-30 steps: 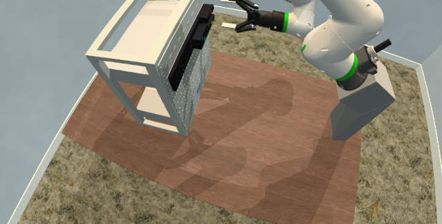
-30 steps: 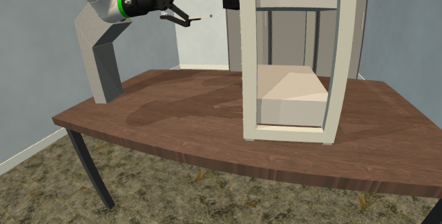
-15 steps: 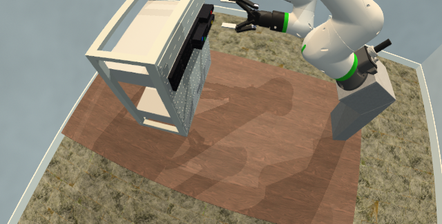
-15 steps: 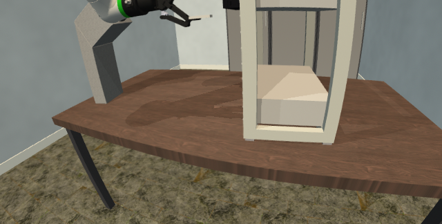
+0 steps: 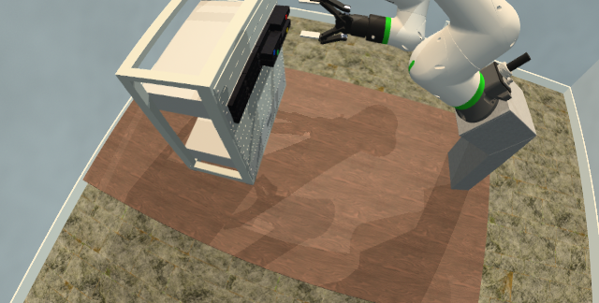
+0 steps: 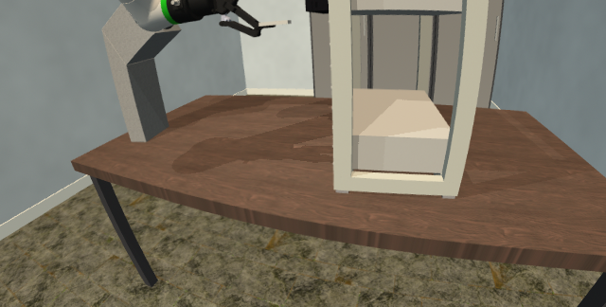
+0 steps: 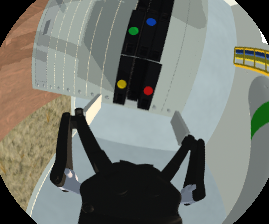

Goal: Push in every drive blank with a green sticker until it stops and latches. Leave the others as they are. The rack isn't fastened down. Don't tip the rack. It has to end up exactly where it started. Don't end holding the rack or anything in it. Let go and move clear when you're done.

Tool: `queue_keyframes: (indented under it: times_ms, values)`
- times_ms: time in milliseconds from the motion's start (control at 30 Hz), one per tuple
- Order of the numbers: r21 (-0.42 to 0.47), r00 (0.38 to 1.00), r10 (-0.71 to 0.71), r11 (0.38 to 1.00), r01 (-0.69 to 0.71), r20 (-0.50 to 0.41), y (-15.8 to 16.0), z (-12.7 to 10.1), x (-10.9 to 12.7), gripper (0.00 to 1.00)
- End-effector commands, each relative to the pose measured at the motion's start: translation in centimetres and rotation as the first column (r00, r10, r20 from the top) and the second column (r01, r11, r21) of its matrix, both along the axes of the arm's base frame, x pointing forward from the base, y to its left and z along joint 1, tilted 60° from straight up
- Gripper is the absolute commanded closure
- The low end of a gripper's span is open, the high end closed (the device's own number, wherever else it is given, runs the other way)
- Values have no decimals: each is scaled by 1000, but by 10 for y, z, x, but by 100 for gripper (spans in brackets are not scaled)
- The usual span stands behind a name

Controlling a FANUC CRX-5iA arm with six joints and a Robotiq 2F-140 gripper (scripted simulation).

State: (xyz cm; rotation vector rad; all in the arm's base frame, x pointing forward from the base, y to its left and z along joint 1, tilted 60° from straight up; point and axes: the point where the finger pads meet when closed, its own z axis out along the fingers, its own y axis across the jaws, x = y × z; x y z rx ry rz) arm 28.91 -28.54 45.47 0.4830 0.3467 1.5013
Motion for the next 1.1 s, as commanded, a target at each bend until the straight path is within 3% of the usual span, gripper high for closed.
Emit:
queue_keyframes:
  times_ms: [0,33,1067]
  values:
    - [0,1000,0,1000,0,0,0,0,0,0]
    - [0,1000,0,1000,0,0,0,0,0,100]
    - [0,1000,0,1000,0,0,0,0,0,100]
